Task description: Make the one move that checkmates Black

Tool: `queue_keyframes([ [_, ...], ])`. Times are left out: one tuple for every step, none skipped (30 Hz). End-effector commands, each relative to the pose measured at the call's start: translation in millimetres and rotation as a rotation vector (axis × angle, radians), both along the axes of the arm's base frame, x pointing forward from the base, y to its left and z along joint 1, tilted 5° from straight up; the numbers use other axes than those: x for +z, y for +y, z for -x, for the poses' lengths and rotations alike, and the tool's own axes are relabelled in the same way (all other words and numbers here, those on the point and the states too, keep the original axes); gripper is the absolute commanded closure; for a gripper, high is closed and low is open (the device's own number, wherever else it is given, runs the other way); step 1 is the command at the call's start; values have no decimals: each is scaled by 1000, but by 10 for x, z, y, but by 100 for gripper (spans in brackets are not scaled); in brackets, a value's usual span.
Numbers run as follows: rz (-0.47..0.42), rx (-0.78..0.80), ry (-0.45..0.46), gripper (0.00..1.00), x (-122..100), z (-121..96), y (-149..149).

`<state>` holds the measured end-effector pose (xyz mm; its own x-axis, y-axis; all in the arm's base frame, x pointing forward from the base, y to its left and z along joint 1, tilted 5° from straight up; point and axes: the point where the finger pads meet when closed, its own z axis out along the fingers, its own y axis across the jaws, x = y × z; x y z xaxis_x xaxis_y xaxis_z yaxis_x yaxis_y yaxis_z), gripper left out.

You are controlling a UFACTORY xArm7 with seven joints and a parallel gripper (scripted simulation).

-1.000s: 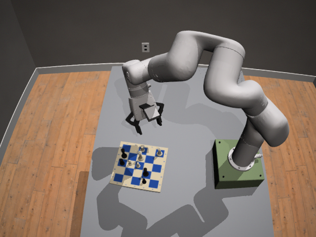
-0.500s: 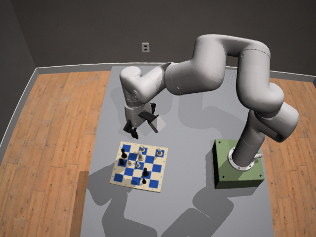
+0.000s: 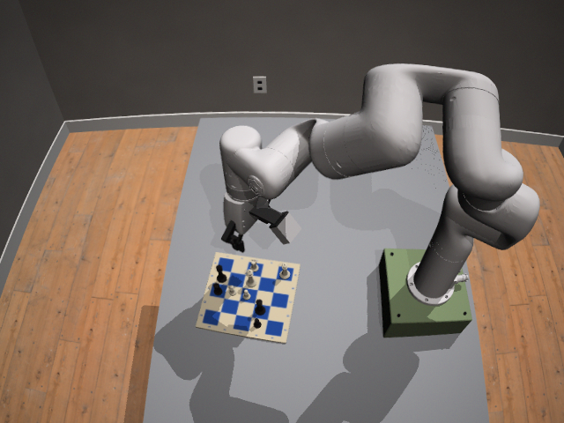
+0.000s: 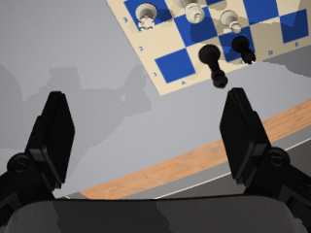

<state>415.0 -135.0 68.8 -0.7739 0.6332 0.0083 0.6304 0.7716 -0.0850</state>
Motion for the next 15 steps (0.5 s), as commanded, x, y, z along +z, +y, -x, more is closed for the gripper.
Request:
queue_keyframes([
  [1,2,-4,0,11,-15,2],
  [1,2,-4,0,11,-15,2],
  [1,2,-4,0,11,-15,2],
  [1,2,-4,0,11,-15,2],
  [1,2,-4,0,11,-15,2],
  [1,2,-4,0,11,-15,2],
  [1,2,-4,0,11,-15,2],
  [1,2,-4,0,11,-15,2],
  [1,2,-4,0,11,-15,2],
  [1,2,-4,0,11,-15,2],
  [1,2,-4,0,11,-15,2],
  [0,5,-3,0,10,-14,1],
  [0,13,-2,0,7,-13,1],
  [-1,26,-1,0,1,-12,-1],
  [-2,47,1,0,-8,-9,-3],
])
